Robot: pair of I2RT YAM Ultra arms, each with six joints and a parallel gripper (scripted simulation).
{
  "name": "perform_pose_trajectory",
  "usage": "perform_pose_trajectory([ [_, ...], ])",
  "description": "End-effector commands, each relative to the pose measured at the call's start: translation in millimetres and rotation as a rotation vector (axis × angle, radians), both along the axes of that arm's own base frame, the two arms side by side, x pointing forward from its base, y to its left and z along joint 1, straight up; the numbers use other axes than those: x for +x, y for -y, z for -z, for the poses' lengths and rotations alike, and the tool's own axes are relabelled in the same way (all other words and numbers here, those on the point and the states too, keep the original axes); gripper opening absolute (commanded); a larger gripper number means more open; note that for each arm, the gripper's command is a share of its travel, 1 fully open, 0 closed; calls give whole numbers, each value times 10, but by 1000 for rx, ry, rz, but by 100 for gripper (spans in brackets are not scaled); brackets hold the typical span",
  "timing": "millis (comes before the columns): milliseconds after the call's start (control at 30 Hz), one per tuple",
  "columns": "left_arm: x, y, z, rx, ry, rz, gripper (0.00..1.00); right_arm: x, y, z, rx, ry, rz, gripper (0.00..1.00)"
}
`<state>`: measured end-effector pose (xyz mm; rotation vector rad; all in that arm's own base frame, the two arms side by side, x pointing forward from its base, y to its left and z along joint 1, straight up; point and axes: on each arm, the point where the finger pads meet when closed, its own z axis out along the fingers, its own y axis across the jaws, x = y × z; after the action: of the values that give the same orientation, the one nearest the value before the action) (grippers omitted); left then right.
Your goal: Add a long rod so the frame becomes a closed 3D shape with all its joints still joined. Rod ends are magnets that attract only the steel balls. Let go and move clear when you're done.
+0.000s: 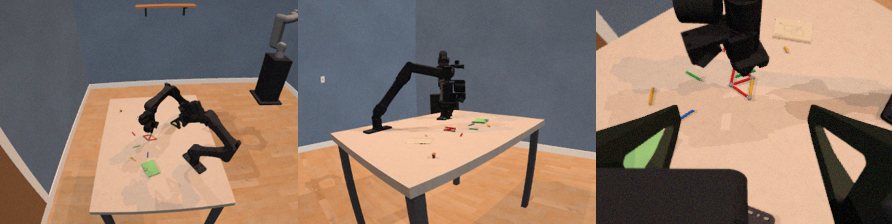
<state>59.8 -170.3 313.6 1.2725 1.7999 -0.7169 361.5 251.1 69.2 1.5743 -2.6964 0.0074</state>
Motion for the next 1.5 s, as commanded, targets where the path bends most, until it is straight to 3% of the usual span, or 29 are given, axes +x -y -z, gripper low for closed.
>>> perform_pose_trajectory([
  [0, 9, 19, -64, -7, 3, 0, 100, 64, -14, -119, 20, 27, -6, 0],
  [200, 9, 19, -64, -7, 3, 0, 100, 61, -15, -91, 20, 26, 1, 0],
  [600, 9, 19, -64, -7, 3, 0, 100, 199, -113, -128, 130, 103, 73, 0],
  [833, 9, 19, -64, -7, 3, 0, 100, 313, -191, -204, 301, 211, 191, 0],
  [933, 9, 19, -64, -7, 3, 0, 100, 221, -107, -161, 273, 189, 188, 0],
  [1467, 9, 19, -64, -7, 3, 0, 100, 66, 8, -101, 363, 218, 279, 0],
])
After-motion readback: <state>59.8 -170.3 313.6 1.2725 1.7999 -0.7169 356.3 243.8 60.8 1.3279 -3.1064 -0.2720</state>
